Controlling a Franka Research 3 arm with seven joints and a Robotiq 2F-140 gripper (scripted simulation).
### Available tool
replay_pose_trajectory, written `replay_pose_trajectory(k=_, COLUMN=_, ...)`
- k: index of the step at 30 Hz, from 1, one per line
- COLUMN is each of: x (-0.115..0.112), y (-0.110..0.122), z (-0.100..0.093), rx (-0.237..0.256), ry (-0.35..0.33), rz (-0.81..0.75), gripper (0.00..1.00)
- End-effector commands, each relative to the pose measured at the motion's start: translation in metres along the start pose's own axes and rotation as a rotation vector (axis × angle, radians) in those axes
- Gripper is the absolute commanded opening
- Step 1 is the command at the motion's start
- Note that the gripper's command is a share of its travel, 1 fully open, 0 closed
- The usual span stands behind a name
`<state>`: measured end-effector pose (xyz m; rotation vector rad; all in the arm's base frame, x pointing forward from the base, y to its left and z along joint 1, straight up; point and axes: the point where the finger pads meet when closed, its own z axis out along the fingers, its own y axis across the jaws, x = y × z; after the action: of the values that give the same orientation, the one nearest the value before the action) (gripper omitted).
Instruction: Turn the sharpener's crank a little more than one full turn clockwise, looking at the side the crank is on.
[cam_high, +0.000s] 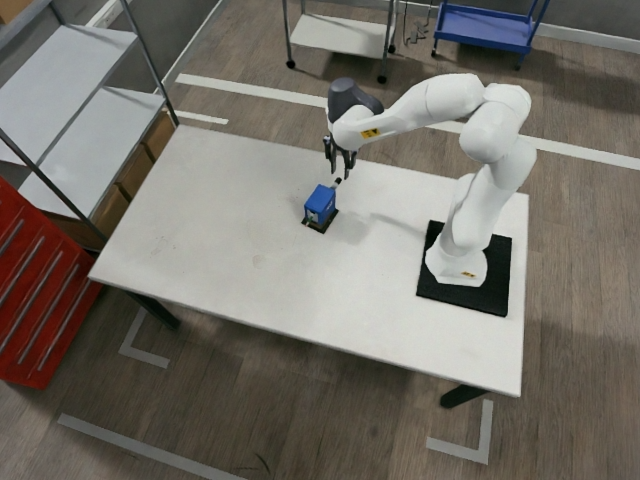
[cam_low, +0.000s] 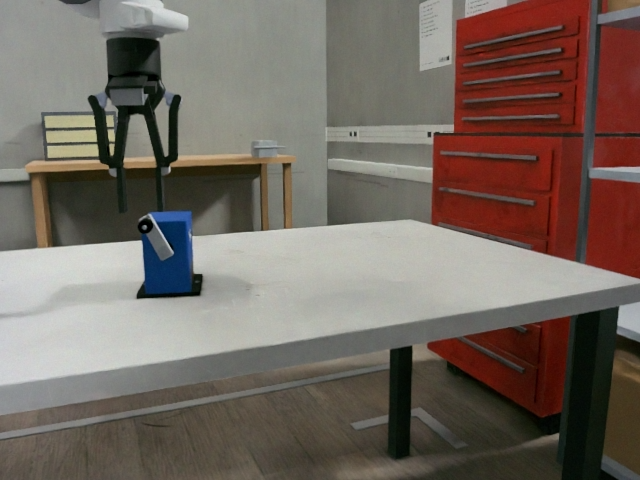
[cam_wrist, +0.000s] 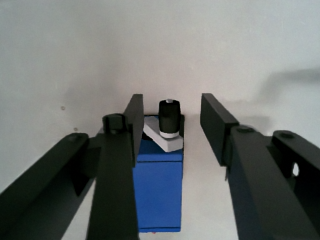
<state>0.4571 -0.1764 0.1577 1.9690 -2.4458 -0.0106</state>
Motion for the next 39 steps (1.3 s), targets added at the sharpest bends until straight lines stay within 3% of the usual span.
replay_pose_trajectory(k=1, x=0.0001, y=-0.0010, z=0.0018, rx=0.004, ry=-0.001, rz=-0.005, gripper=0.39)
replay_pose_trajectory(k=39, x=0.0000, y=-0.0011, z=0.0061, rx=0.004, ry=-0.001, rz=-0.005, gripper=0.39)
